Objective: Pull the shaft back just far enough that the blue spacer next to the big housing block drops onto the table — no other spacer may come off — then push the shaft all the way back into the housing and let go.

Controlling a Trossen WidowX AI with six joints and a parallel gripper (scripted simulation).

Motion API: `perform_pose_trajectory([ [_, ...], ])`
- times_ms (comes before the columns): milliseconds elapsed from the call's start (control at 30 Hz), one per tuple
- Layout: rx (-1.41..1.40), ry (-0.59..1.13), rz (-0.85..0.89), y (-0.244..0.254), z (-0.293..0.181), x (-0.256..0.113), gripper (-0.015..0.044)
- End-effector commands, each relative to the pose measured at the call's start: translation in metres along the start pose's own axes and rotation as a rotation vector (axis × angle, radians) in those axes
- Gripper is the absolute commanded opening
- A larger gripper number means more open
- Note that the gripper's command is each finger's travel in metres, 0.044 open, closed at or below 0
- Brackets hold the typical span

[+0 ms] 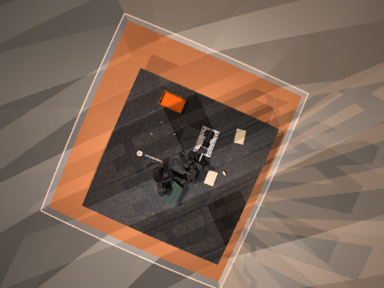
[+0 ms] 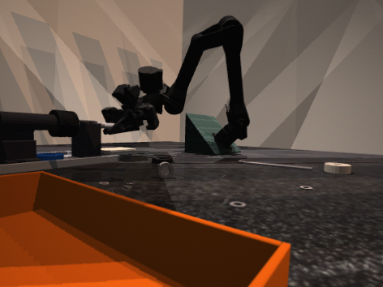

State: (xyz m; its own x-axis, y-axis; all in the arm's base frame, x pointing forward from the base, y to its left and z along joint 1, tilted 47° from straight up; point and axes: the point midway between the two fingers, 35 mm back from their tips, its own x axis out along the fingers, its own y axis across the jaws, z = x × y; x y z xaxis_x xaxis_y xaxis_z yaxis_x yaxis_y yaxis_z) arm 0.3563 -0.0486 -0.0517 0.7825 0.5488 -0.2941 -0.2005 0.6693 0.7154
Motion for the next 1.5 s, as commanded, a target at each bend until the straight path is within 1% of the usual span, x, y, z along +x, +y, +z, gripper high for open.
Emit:
perform_pose_trajectory([
  [0, -0.002, -0.001, 0.004, 0.0007, 0.0028, 0.0044, 0.0],
  [1467, -0.002, -0.001, 0.004, 0.0008, 0.0018, 0.0026, 0.0],
])
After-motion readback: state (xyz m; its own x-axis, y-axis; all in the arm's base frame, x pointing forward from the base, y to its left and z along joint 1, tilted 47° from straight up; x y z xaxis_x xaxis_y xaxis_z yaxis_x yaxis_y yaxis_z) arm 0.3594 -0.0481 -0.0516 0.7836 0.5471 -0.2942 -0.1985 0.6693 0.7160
